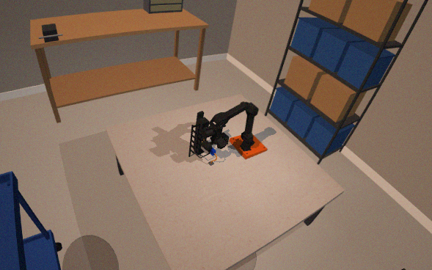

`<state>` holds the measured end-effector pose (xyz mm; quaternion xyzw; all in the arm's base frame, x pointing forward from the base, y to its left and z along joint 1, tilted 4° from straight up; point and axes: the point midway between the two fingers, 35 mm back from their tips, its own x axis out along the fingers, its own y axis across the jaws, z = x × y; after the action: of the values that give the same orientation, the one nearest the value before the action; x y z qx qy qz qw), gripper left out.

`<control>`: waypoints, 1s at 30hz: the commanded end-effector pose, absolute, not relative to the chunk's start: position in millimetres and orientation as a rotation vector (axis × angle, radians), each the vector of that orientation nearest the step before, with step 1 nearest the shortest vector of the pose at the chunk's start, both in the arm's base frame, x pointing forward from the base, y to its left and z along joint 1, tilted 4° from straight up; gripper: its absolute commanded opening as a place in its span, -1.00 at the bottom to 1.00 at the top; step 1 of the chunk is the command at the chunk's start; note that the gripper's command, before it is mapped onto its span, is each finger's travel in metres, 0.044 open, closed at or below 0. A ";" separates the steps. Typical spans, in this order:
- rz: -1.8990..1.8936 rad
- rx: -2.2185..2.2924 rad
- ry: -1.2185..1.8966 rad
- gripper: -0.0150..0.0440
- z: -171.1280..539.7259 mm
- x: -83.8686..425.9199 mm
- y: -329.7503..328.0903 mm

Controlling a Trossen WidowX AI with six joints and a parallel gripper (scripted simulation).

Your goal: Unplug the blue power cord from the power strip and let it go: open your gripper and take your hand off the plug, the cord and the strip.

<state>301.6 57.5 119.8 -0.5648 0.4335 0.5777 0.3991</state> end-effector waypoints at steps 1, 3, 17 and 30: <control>1.467 -1.430 1.089 1.00 125.0 295.9 81.4; 1.468 -1.428 1.088 1.00 129.1 288.7 101.8; 1.469 -1.428 1.088 1.00 130.9 284.9 110.9; 1.469 -1.428 1.088 1.00 130.9 284.9 110.9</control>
<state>285.5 110.3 130.4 -0.5667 0.4293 0.5798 0.3981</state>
